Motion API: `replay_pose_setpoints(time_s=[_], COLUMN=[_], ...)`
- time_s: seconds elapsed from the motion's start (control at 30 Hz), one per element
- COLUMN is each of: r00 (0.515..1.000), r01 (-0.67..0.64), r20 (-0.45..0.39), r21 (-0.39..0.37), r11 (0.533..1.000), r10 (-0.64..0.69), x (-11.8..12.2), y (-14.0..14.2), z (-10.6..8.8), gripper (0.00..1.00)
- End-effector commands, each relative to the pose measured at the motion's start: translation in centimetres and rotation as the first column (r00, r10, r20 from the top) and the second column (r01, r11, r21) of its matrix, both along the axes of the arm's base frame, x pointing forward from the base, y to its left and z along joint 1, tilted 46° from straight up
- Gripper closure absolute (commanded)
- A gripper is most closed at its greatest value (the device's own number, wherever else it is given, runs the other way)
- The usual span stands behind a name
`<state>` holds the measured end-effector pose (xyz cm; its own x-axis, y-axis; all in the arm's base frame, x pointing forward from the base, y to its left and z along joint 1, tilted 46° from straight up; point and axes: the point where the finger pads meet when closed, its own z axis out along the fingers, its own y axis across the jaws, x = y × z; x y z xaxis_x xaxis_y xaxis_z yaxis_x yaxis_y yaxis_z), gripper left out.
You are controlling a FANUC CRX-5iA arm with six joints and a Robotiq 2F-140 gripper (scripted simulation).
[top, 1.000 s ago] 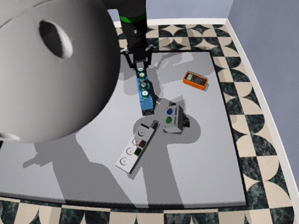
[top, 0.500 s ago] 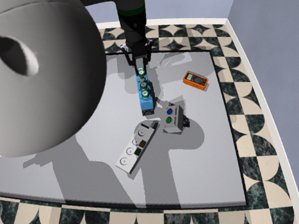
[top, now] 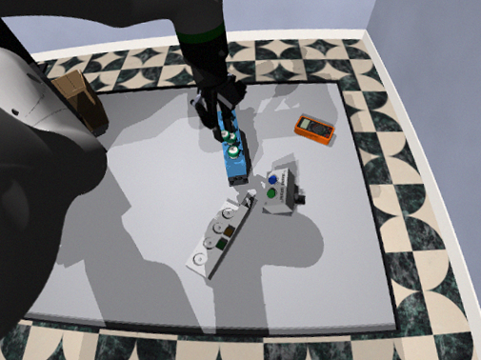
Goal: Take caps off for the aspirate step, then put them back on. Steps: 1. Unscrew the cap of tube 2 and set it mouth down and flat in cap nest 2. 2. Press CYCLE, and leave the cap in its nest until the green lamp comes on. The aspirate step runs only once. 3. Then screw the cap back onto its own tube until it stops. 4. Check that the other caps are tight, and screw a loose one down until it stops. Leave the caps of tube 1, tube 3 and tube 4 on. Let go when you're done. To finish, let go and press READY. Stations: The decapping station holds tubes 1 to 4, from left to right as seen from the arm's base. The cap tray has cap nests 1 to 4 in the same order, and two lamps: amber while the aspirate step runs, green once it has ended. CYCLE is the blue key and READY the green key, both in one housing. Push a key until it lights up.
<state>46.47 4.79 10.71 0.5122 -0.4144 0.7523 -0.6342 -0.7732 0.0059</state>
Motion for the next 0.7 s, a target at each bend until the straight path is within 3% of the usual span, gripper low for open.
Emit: replay_pose_setpoints(time_s=[0.0, 0.3, 0.67], r00=[0.983, 0.983, 0.983], r01=[-0.139, -0.139, -0.139], r20=[-0.133, -0.133, -0.133], r21=[-0.077, -0.077, -0.077], r11=[0.987, 0.987, 0.987], r10=[0.128, 0.128, 0.128], x=[-0.8, -1.7, -3.4], y=[-3.0, -6.7, -14.1], z=[1.6, 3.4, 6.9], gripper=[0.70, 0.70, 0.70])
